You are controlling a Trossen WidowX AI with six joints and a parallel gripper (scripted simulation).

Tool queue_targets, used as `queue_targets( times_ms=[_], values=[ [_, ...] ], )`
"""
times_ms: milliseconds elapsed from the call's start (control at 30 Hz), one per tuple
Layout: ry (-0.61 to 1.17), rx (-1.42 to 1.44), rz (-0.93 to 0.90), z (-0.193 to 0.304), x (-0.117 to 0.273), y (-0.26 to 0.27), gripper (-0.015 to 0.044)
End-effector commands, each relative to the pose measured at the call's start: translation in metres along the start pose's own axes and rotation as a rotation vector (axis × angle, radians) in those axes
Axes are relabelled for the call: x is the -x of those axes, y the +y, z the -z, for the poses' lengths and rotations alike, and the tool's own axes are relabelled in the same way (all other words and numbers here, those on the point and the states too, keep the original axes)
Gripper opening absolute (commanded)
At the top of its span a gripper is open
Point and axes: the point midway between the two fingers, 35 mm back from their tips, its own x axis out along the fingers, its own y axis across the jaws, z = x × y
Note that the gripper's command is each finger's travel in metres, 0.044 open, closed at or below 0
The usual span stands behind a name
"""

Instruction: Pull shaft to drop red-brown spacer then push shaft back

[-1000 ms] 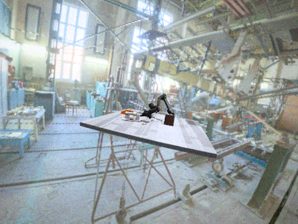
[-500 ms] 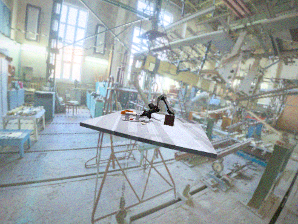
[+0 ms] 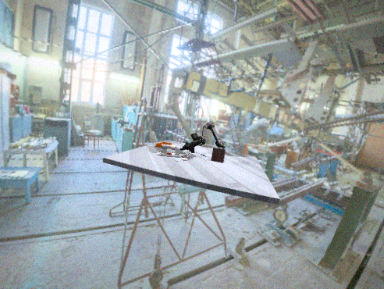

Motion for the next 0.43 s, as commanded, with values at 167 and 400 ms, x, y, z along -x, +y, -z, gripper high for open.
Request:
queue_targets(
  times_ms=[167, 400],
  values=[
    [0.0, 0.0, 0.0, 0.0, 0.0, 0.0, 0.0105],
    [0.0, 0.0, 0.0, 0.0, 0.0, 0.0, 0.0289]
  ],
)
